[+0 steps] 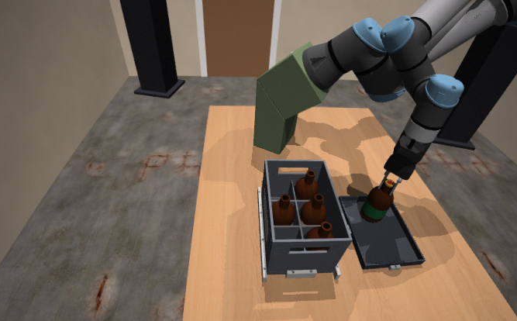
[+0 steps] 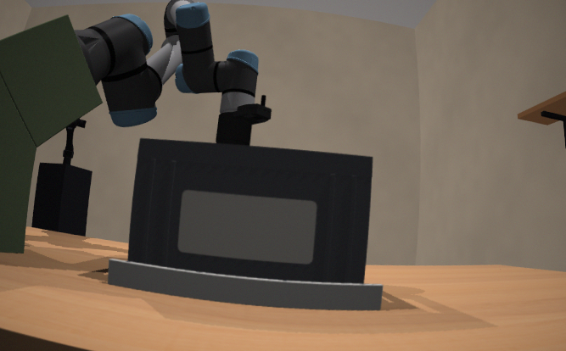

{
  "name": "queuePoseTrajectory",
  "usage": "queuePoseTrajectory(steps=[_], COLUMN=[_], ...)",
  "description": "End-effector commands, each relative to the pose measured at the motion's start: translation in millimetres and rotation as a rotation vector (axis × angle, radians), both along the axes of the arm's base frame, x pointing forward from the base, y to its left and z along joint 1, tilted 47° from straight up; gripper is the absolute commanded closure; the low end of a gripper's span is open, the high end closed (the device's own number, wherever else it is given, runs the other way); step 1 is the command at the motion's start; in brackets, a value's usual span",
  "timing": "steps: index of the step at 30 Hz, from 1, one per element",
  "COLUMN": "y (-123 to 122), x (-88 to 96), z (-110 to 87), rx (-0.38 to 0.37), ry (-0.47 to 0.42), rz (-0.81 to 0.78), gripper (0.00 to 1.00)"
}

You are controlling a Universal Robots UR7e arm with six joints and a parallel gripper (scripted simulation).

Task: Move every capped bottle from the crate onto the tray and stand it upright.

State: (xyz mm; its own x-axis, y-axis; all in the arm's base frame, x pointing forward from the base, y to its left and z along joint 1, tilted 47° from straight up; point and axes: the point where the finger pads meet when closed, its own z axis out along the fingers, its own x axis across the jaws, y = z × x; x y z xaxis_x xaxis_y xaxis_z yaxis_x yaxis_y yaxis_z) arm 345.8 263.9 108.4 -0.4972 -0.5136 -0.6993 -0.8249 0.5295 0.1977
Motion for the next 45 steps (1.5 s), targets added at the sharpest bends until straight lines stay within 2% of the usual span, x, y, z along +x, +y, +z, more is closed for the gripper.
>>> queuePoseTrajectory(steps=[1,19,20,45], y=[1.0,3.4,2.9,2.9], x=[0.7,1.6,1.4,1.4], z=[-0.8,-3.2,-2.8,-2.8], rx=[0.0,0.0,0.0,0.0], ry=[-0.001,-0.001,-0.001,-0.001], rz=[0.0,0.0,0.0,0.0], gripper=[1.0,1.0,0.0,0.0])
